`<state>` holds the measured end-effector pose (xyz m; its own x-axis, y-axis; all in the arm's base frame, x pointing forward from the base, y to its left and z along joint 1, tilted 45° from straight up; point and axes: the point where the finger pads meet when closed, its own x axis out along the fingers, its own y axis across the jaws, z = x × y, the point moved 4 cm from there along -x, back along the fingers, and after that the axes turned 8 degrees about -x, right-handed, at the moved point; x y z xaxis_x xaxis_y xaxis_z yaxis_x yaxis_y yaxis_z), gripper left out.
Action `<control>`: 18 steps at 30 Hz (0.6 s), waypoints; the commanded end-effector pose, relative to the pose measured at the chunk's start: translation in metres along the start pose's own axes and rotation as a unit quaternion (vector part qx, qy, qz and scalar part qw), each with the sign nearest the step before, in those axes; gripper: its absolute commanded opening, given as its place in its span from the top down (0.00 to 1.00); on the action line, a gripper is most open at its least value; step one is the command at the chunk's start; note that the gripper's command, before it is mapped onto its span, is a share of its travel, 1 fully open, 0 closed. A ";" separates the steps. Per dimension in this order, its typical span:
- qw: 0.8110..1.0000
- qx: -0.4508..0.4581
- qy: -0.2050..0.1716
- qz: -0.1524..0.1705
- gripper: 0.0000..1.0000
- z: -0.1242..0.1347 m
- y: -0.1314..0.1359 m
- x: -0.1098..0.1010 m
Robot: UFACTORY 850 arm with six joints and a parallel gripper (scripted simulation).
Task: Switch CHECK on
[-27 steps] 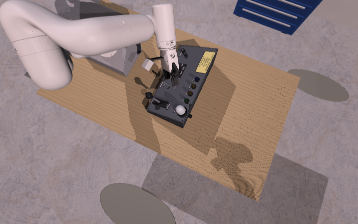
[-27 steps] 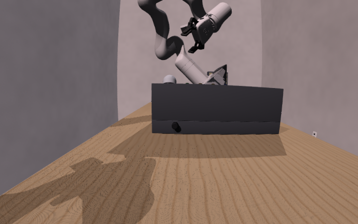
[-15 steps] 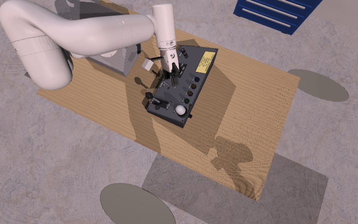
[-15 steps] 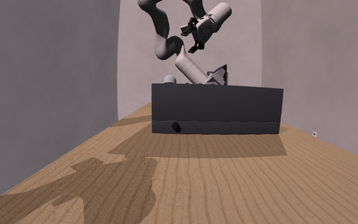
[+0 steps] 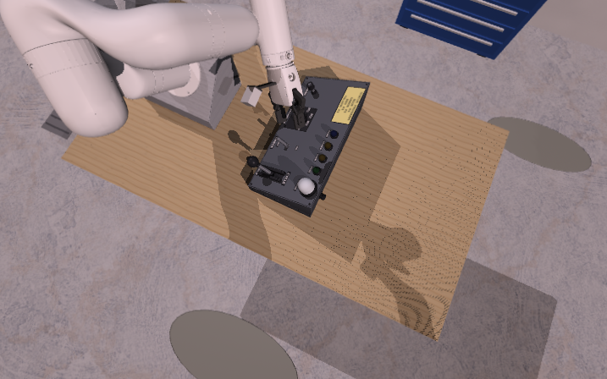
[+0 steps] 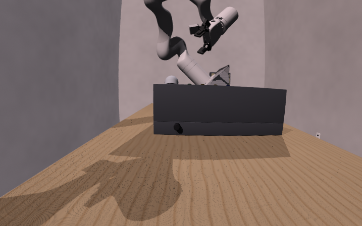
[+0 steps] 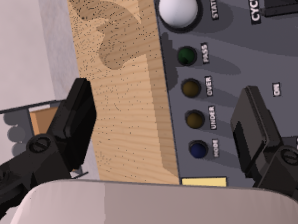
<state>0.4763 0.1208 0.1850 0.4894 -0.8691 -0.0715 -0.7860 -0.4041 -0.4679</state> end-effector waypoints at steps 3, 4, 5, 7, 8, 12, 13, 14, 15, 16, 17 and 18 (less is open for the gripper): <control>0.992 -0.113 -0.031 -0.048 0.00 0.033 0.028 -0.051; 0.992 -0.113 -0.031 -0.048 0.00 0.033 0.028 -0.051; 0.980 -0.178 -0.042 -0.080 0.00 0.048 0.049 -0.077; 0.980 -0.178 -0.042 -0.080 0.00 0.048 0.049 -0.077; 0.980 -0.178 -0.042 -0.080 0.00 0.048 0.049 -0.077; 0.961 -0.249 -0.049 -0.114 0.00 0.061 0.073 -0.102; 0.941 -0.303 -0.049 -0.143 0.00 0.071 0.095 -0.121; 0.934 -0.319 -0.051 -0.150 0.00 0.073 0.100 -0.126; 0.934 -0.319 -0.051 -0.151 0.00 0.073 0.100 -0.126; 0.934 -0.319 -0.051 -0.151 0.00 0.073 0.100 -0.126; 0.912 -0.367 -0.047 -0.176 0.00 0.080 0.123 -0.142; 0.904 -0.383 -0.047 -0.184 0.00 0.082 0.128 -0.146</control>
<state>0.3792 0.1972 0.0955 0.7121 -0.6945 -0.1029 -0.6918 -0.7191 0.0657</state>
